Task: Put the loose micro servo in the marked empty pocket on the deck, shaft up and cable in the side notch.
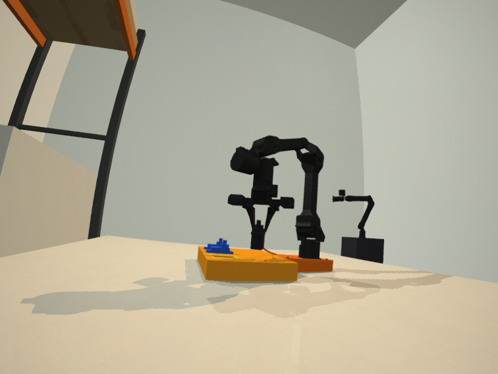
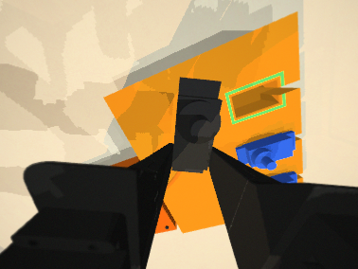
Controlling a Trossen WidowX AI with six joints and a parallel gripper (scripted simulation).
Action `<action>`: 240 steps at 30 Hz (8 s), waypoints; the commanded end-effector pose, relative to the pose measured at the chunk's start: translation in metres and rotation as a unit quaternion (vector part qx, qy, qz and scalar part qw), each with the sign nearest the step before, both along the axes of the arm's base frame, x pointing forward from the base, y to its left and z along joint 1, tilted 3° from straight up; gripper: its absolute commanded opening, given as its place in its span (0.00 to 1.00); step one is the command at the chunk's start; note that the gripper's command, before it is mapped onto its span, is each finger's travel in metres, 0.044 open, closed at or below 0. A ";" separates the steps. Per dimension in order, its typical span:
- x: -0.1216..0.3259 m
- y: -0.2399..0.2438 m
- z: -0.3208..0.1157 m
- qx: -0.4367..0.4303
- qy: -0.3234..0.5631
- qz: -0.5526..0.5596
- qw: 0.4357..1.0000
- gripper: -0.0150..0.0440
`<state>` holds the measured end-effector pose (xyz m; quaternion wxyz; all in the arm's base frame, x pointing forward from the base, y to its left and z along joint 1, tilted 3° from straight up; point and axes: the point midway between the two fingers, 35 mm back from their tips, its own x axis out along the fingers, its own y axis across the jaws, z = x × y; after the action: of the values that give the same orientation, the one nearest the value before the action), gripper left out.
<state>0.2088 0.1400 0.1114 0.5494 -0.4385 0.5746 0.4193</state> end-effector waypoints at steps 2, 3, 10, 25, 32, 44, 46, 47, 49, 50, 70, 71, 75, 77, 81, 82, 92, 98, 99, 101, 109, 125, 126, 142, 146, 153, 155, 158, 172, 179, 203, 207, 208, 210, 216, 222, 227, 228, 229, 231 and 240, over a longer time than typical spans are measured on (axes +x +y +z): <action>0.000 -0.001 0.001 0.000 0.001 0.087 0.996 0.25; 0.000 -0.001 0.001 0.000 0.002 0.105 0.994 0.25; 0.000 -0.001 0.001 0.001 0.007 0.224 0.974 0.25; 0.000 -0.001 0.001 0.004 0.018 0.467 0.884 0.25; 0.000 -0.001 0.001 0.005 0.023 0.571 0.821 0.25; 0.000 -0.001 0.001 0.006 0.030 0.728 0.685 0.25; 0.000 -0.001 0.001 0.007 0.031 0.752 0.659 0.25; 0.000 -0.001 0.001 0.007 0.032 0.763 0.646 0.25; 0.000 -0.001 0.001 0.007 0.033 0.785 0.619 0.25; 0.000 -0.001 0.001 0.007 0.033 0.795 0.605 0.25; 0.026 0.005 0.001 0.007 0.035 0.849 0.527 0.25; 0.030 0.005 0.001 0.007 0.035 0.849 0.527 0.25; 0.046 0.008 0.001 0.006 0.035 0.849 0.527 0.25; 0.054 0.010 0.001 0.006 0.035 0.849 0.527 0.25; 0.070 0.013 0.001 0.006 0.034 0.849 0.527 0.25; 0.073 0.014 0.001 0.006 0.034 0.849 0.527 0.25; 0.107 0.020 0.001 0.005 0.034 0.849 0.527 0.25; 0.108 0.020 -0.002 0.005 0.033 0.849 0.527 0.25; 0.108 0.020 -0.003 0.005 0.033 0.849 0.527 0.25; 0.108 0.020 -0.006 0.005 0.033 0.849 0.527 0.25; 0.109 0.019 -0.018 0.005 0.033 0.849 0.527 0.25; 0.109 0.019 -0.021 0.005 0.034 0.849 0.527 0.25; 0.109 0.019 -0.022 0.005 0.034 0.849 0.527 0.25; 0.109 0.018 -0.037 0.005 0.034 0.849 0.527 0.25; 0.109 0.018 -0.040 0.005 0.034 0.849 0.527 0.25; 0.109 0.018 -0.046 0.005 0.034 0.849 0.527 0.25; 0.109 0.018 -0.048 0.005 0.034 0.849 0.527 0.25; 0.109 0.018 -0.051 0.005 0.034 0.849 0.527 0.25; 0.109 0.017 -0.063 0.005 0.034 0.849 0.527 0.25; 0.109 0.017 -0.069 0.005 0.034 0.849 0.527 0.25; 0.087 0.017 -0.022 0.006 0.034 0.849 0.526 0.75; 0.045 0.012 0.008 0.007 0.035 0.849 0.527 0.93; 0.032 0.009 0.015 0.007 0.035 0.849 0.527 0.97; 0.009 0.003 0.027 0.007 0.036 0.849 0.527 1.00; 0.000 0.001 0.031 0.008 0.036 0.849 0.527 1.00; 0.002 0.002 0.054 0.005 0.033 0.850 0.526 1.00; 0.002 0.002 0.079 0.003 0.031 0.851 0.525 1.00; 0.002 0.002 0.079 0.003 0.031 0.851 0.525 1.00; 0.002 0.002 0.079 0.003 0.031 0.851 0.525 1.00; 0.002 0.002 0.079 0.003 0.031 0.851 0.525 1.00; 0.002 0.002 0.079 0.003 0.031 0.851 0.525 1.00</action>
<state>0.2112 0.1415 0.1897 -0.0858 -0.7043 -0.0570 0.7024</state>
